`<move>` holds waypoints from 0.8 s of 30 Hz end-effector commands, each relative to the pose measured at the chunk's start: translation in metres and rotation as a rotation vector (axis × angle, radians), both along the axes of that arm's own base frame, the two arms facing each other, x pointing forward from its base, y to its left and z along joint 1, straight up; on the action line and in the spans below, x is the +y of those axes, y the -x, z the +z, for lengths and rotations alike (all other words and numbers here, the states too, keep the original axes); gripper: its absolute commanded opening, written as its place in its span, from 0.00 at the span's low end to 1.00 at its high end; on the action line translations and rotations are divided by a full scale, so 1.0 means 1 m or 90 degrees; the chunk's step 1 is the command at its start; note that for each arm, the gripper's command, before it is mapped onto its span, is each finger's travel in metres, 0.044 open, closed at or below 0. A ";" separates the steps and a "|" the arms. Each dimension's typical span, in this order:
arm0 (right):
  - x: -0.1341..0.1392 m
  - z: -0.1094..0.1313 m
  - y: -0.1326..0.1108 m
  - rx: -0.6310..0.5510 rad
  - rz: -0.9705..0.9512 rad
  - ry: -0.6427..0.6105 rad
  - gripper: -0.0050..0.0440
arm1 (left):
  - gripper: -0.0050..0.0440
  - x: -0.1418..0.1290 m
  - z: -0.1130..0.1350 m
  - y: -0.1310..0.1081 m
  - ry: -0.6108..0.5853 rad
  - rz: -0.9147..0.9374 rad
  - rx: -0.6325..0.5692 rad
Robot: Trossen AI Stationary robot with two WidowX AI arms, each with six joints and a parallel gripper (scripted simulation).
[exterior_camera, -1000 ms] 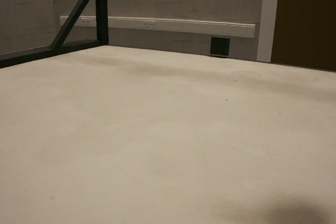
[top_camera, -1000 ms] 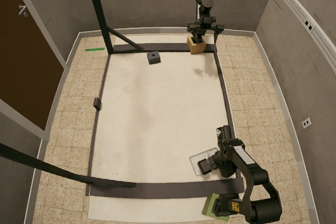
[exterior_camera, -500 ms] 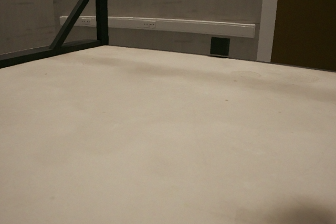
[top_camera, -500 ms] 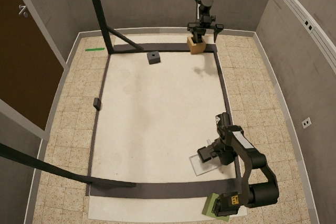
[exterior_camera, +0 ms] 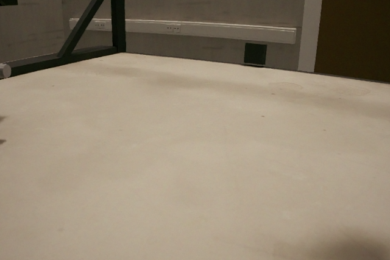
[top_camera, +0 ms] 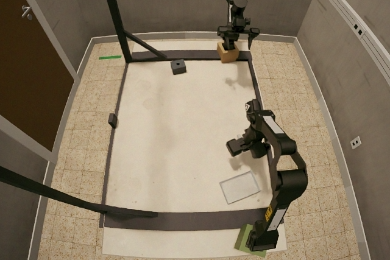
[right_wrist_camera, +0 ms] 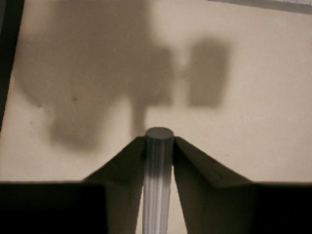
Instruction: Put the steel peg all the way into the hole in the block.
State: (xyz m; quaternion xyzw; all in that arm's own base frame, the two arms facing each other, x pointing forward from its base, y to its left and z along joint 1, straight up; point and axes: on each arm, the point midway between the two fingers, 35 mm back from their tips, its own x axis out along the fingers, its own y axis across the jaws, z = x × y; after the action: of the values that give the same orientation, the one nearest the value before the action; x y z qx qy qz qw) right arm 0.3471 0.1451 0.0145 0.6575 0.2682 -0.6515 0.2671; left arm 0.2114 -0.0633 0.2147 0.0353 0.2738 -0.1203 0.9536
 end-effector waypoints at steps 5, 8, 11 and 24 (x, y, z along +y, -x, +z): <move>0.021 0.014 -0.047 -0.010 0.000 -0.003 0.00 | 1.00 0.000 0.005 0.000 0.004 0.000 -0.007; 0.029 0.016 -0.064 -0.010 0.000 -0.003 0.00 | 1.00 0.000 0.005 0.000 0.004 0.000 -0.007; 0.034 0.016 -0.077 -0.008 0.000 -0.002 0.00 | 1.00 0.000 0.005 0.000 0.004 0.000 -0.007; 0.050 0.022 -0.114 -0.020 0.000 -0.008 0.00 | 1.00 0.000 0.005 0.000 0.004 0.000 -0.007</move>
State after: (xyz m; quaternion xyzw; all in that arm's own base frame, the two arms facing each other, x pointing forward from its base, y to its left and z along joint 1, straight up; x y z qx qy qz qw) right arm 0.4473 0.1876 0.0209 0.6571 0.2681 -0.6520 0.2670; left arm 0.2114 -0.0633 0.2147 0.0353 0.2738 -0.1203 0.9536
